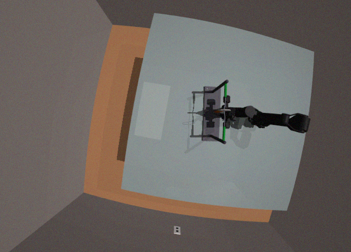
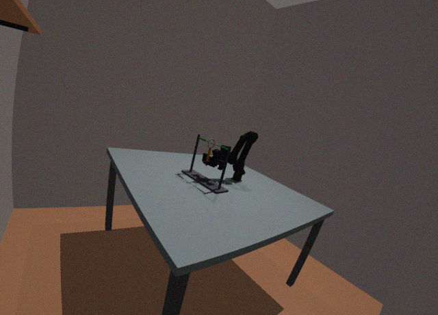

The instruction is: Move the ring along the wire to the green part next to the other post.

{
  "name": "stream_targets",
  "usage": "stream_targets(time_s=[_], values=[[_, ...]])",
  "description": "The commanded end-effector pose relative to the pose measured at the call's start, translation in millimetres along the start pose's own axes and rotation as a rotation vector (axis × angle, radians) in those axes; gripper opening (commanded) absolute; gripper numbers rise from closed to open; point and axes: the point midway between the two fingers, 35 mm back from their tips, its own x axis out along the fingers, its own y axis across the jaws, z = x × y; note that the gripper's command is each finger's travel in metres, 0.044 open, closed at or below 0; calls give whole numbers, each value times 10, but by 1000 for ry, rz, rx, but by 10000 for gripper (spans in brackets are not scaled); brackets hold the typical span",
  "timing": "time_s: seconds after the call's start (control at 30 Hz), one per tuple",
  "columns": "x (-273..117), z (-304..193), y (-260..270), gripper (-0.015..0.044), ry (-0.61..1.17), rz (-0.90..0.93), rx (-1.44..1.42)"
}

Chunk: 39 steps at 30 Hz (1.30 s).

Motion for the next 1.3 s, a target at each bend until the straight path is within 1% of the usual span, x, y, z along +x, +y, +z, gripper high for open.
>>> stream_targets(time_s=[0.0,0.23,0.5,1.03,1.27], values=[[-4,3,80,-150,1,56,24],[-15,9,171,-150,1,106,34],[-23,15,232,-150,1,121,23],[-35,15,324,-150,3,75,-23],[-83,17,345,-150,47,64,-26]])
